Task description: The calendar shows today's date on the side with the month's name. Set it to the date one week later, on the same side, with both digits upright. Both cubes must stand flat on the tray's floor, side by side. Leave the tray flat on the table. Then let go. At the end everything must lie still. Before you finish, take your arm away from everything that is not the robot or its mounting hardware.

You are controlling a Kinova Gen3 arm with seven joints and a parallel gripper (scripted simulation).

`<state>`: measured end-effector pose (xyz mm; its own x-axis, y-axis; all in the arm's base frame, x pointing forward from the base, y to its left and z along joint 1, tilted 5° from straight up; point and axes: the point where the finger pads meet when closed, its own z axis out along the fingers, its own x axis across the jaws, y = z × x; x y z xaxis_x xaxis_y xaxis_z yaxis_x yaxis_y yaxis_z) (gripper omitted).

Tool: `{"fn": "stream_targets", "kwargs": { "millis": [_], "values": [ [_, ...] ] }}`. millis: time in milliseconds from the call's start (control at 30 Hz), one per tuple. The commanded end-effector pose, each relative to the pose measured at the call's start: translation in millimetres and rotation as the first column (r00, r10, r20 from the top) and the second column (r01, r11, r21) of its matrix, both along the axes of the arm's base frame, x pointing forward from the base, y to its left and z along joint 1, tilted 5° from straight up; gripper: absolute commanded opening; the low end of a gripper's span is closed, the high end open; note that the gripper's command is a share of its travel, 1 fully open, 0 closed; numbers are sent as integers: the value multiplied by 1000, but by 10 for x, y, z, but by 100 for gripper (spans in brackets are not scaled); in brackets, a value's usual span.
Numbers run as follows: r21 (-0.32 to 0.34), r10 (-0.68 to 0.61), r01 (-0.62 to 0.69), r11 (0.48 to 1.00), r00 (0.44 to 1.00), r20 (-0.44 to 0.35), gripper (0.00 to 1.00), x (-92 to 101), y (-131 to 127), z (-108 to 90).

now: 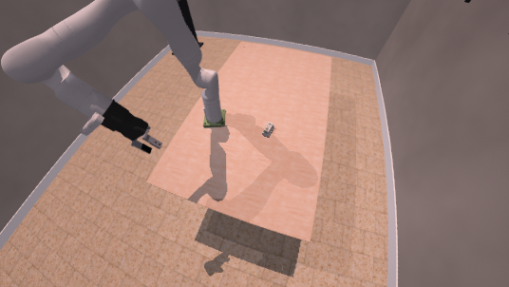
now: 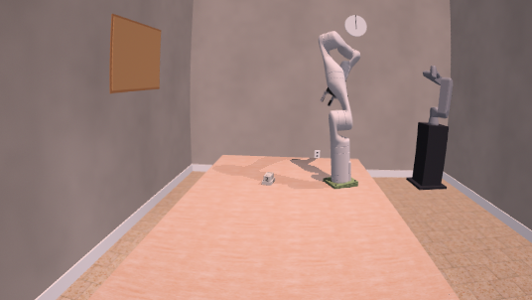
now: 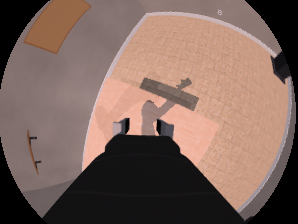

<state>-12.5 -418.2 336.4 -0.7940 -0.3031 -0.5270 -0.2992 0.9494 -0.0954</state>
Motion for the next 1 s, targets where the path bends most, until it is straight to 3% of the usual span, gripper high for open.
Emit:
{"fn": "stream_targets", "kwargs": {
  "millis": [0, 667, 833, 967],
  "values": [
    [-2, 0, 0, 1000, 1000, 0, 100, -1, -1, 7],
    [-3, 9, -9, 1000, 1000, -1, 100, 26, 2, -3],
    [-14, 87, -88, 996, 996, -13, 100, 256, 37, -90],
    [-34, 231, -232, 972, 972, -38, 100, 664, 139, -244]
  ]
}}
